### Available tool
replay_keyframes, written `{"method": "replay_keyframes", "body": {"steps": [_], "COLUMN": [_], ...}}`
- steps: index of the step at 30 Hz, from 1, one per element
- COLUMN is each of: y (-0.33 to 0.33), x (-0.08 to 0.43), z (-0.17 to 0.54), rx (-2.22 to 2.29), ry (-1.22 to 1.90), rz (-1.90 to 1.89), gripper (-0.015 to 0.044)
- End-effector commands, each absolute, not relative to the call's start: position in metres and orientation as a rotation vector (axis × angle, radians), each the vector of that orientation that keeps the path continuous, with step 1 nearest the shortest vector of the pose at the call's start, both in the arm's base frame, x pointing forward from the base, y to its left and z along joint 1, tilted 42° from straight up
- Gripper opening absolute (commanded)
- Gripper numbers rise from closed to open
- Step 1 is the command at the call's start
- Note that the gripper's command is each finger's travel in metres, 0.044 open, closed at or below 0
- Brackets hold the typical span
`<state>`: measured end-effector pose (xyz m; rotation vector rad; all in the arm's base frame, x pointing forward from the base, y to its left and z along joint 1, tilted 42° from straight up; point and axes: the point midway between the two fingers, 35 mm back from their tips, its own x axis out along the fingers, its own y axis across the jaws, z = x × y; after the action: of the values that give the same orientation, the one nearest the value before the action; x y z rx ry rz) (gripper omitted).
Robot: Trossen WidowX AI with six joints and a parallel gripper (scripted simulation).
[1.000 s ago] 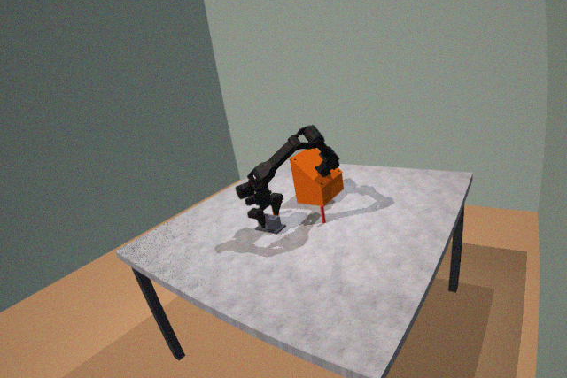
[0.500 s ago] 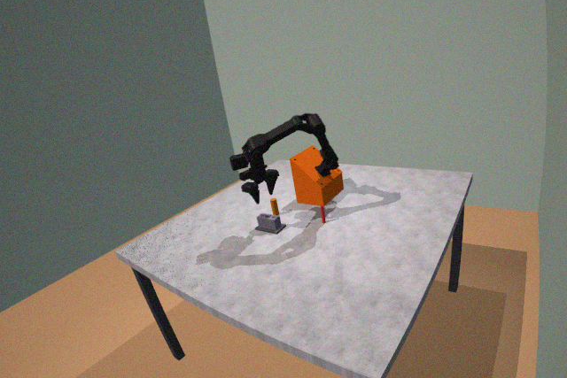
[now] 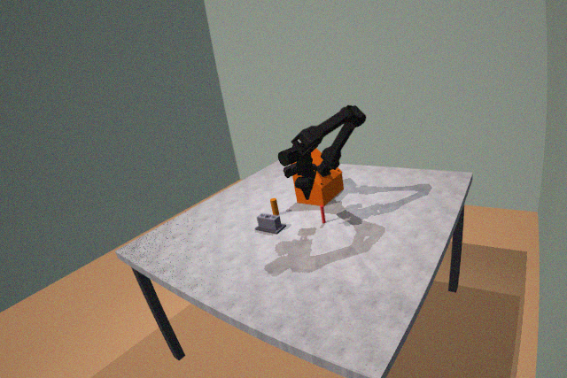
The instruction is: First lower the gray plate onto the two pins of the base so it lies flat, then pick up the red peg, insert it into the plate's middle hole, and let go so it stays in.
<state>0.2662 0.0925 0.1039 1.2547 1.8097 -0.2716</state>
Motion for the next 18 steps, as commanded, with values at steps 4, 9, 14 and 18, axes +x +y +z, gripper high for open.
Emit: {"method": "replay_keyframes", "body": {"steps": [4, 9, 14, 18], "y": [0.11, 0.123, 0.13, 0.138], "x": [0.224, 0.222, 0.221, 0.217], "z": [0.116, 0.1, 0.092, 0.082], "rx": [1.204, 1.204, 1.205, 1.206], "ry": [1.819, 1.819, 1.819, 1.819], "rz": [-0.181, -0.18, -0.179, -0.179], "gripper": [0.044, 0.044, 0.044, 0.044]}}
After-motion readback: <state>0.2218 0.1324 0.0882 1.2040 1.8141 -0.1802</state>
